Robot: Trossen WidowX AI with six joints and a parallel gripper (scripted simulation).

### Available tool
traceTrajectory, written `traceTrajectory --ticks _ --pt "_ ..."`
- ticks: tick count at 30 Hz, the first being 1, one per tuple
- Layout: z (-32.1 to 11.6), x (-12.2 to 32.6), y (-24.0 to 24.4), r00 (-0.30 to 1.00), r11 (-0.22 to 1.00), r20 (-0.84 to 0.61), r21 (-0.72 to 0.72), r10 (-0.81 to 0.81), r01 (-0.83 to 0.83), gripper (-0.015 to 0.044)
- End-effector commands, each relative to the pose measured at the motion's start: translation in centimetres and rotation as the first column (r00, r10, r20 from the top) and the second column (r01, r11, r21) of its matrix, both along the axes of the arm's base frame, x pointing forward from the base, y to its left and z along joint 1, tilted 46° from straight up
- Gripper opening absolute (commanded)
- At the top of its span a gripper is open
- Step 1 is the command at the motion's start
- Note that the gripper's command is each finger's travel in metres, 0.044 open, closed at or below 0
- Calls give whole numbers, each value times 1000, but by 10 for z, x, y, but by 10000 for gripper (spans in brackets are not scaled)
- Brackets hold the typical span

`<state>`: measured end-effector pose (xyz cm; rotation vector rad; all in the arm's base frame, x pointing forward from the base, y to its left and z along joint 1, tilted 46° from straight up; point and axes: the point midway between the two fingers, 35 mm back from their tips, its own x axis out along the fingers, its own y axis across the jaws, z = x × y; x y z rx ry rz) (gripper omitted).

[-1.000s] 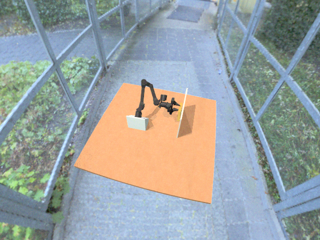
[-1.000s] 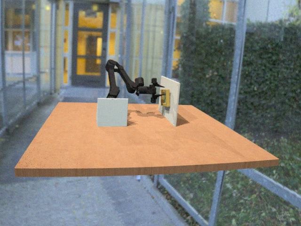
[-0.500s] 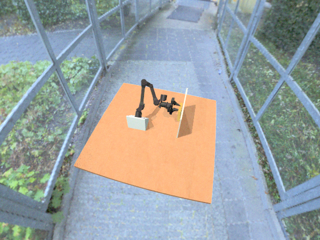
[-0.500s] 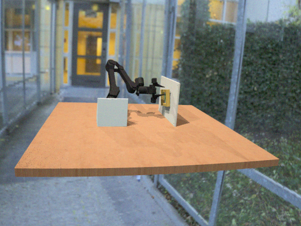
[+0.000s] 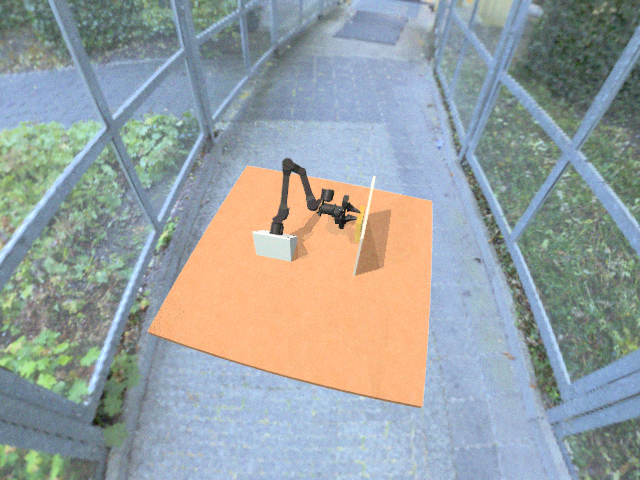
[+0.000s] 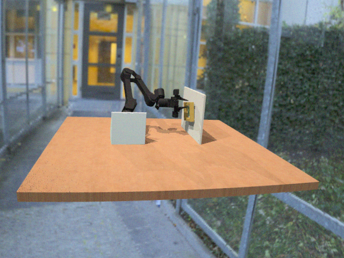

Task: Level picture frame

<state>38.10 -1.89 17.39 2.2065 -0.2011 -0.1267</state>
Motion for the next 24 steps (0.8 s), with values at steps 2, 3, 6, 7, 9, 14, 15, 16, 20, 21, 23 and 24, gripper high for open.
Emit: traceTrajectory --ticks 2,3,6,7,9,14,15,16,20,21,23,24 --pt "2 1 0 1000 1000 4 -3 3 -3 76" --pt "2 1 0 1000 1000 4 -3 3 -3 70" --pt "2 1 0 1000 1000 4 -3 3 -3 50" --pt "2 1 0 1000 1000 4 -3 3 -3 43" --pt "2 1 0 1000 1000 4 -3 3 -3 30" --pt "2 1 0 1000 1000 4 -3 3 -3 0" --pt "2 1 0 1000 1000 4 -3 3 -3 0" --pt "2 1 0 1000 1000 4 -3 3 -3 0" --pt "2 1 0 1000 1000 4 -3 3 -3 0" --pt "2 0 0 1000 1000 4 -3 3 -3 0" --pt "2 0 -1 1000 1000 4 -3 3 -3 0" --pt "2 0 -1 1000 1000 4 -3 3 -3 0"
